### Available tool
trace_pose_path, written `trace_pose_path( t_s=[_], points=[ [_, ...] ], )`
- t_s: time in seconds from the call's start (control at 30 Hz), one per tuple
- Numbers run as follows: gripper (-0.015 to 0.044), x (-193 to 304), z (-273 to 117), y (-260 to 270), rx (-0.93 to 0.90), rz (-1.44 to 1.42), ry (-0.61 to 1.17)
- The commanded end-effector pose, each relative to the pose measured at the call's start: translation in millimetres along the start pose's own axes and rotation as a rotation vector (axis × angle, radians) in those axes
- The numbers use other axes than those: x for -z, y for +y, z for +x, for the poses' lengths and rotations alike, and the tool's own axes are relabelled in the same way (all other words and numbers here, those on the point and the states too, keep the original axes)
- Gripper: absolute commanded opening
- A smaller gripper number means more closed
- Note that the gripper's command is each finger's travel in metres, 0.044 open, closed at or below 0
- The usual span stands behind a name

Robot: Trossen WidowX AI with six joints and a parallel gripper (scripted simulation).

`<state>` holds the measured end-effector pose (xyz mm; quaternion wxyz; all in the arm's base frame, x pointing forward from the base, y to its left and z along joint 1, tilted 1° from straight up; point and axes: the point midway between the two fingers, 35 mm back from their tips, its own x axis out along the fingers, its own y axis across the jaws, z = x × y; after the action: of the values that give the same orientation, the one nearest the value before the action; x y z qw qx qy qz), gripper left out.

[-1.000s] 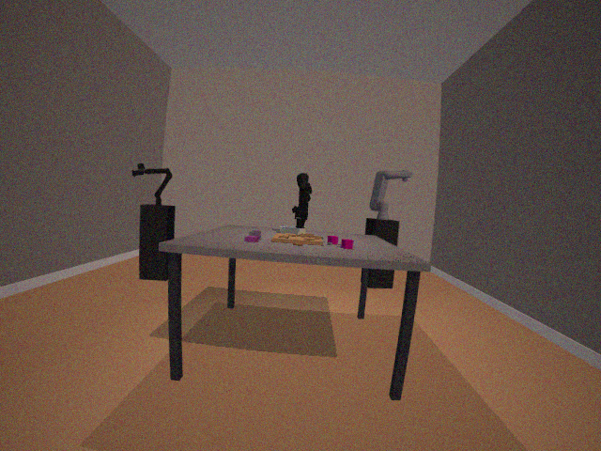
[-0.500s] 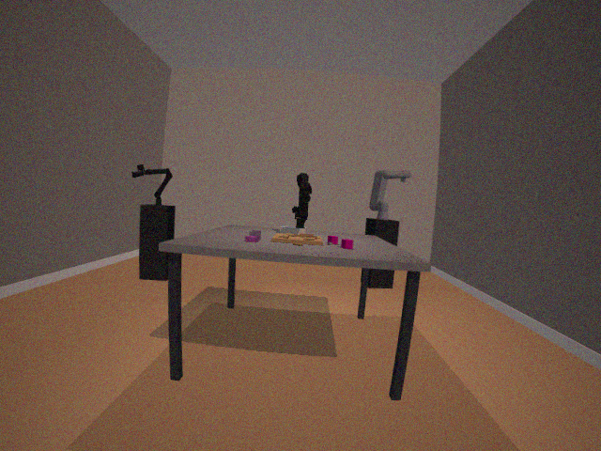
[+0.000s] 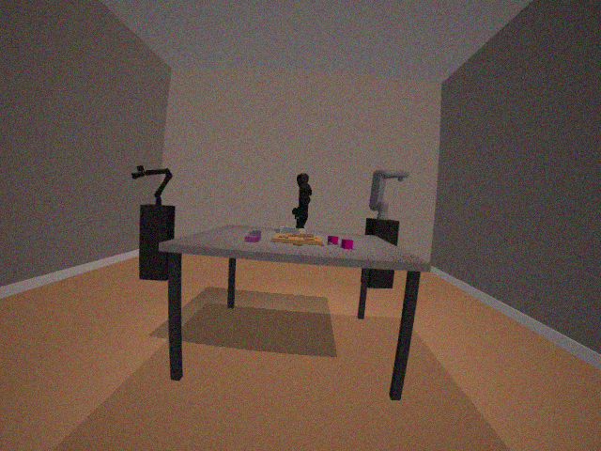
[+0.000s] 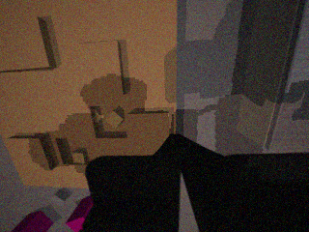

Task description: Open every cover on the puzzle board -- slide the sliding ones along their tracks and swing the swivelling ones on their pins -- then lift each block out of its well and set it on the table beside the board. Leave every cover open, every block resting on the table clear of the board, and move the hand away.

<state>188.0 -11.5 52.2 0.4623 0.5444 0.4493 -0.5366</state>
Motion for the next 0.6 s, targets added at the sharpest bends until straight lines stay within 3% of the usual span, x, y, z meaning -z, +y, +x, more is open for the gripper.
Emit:
trace_pose_path(
  t_s=[0.0, 0.57],
  points=[
    [0.0000, 0, 6, -3, 0.012, 0.003, -0.002],
    [0.0000, -1, 23, -3, 0.012, 0.003, -0.002]
  ],
)
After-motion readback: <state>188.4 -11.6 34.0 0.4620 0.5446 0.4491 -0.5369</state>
